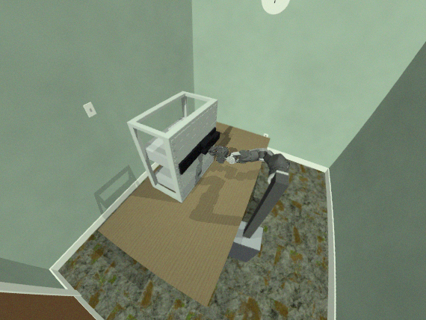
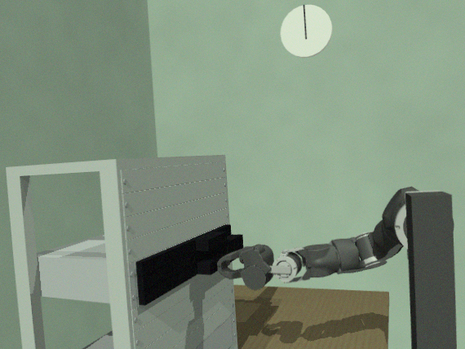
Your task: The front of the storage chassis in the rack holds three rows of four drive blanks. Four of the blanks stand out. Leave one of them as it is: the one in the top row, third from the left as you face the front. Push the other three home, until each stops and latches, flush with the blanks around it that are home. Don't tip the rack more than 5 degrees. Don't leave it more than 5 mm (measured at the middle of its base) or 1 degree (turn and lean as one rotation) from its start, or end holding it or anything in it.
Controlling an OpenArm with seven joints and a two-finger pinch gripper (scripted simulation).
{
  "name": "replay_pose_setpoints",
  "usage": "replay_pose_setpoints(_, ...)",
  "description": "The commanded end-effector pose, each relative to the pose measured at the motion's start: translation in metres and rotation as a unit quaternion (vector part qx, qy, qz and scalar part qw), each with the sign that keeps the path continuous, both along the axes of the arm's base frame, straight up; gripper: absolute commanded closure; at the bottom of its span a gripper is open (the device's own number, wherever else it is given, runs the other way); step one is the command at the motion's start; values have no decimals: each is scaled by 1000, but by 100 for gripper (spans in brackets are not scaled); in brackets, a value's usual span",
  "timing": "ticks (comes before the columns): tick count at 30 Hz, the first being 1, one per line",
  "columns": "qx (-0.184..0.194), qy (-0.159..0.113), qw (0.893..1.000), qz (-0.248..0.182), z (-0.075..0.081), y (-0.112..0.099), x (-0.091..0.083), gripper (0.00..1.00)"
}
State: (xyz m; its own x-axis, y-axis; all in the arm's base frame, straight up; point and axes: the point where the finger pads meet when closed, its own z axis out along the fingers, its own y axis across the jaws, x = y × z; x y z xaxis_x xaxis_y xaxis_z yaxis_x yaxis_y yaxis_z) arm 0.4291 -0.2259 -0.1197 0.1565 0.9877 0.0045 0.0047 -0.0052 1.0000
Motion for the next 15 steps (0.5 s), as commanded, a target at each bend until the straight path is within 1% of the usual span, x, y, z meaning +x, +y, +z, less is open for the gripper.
replay_pose_setpoints(1,-1,-1,1000,4,2,1,3,100)
replay_pose_setpoints(4,-1,-1,1000,4,2,1,7,100)
replay_pose_setpoints(15,-1,-1,1000,4,2,1,8,100)
